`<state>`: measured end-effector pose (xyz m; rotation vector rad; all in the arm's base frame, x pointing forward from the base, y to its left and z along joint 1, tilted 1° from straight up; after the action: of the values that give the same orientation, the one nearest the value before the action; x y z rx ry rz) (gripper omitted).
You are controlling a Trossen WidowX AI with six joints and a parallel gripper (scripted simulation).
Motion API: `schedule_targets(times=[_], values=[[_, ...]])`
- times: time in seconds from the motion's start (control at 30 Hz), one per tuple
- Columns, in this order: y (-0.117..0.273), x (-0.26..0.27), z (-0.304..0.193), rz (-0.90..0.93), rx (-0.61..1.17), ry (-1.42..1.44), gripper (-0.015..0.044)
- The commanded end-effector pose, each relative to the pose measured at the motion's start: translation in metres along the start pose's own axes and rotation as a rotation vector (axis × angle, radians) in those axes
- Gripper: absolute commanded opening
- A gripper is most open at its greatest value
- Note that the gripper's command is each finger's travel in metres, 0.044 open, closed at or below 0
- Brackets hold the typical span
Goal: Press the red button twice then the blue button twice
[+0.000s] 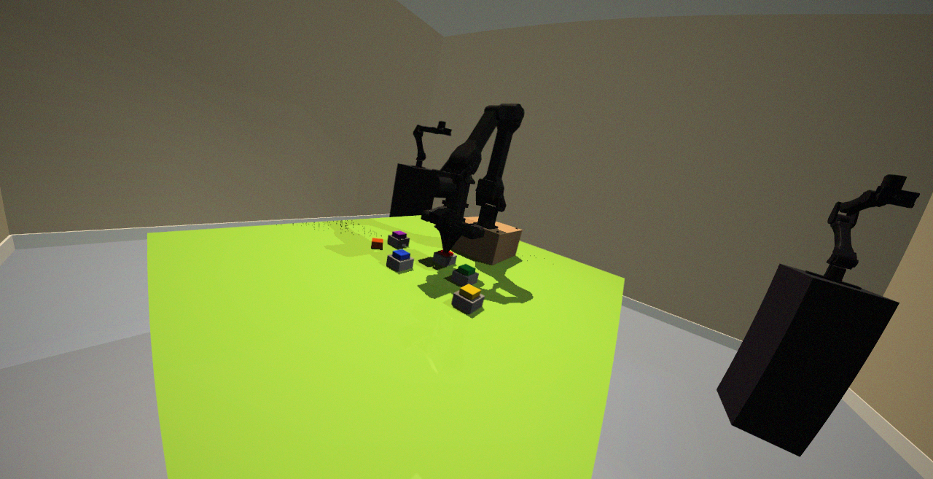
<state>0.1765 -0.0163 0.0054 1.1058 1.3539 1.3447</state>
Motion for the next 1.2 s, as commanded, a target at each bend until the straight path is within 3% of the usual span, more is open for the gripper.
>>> schedule_targets(times=[0.0,0.13,0.3,0.47,0.67,1.03,1.17], values=[[0.002,0.0,0.0,0.0,0.0,0.0,0.002],[0.03,0.0,-0.001,-0.004,0.005,0.002,0.002],[0.035,0.0,-0.001,-0.004,0.005,0.002,0.002],[0.092,0.0,0.0,-0.004,0.005,0.002,0.002],[0.095,-0.001,0.001,-0.004,0.005,0.002,0.002],[0.098,-0.062,0.114,-0.009,-0.004,0.002,0.002],[0.096,-0.066,0.121,-0.009,-0.005,0.002,0.002]])
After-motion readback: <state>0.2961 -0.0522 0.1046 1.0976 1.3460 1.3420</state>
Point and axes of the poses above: the point midway between the two fingers, 35 mm back from their tips, its own y axis back along the fingers, its own x axis across the jaws, z = x × y, the point moved 4 cm from there along y, back along the fingers, and after that the axes turned 12 degrees about y, right-handed, at the moved point
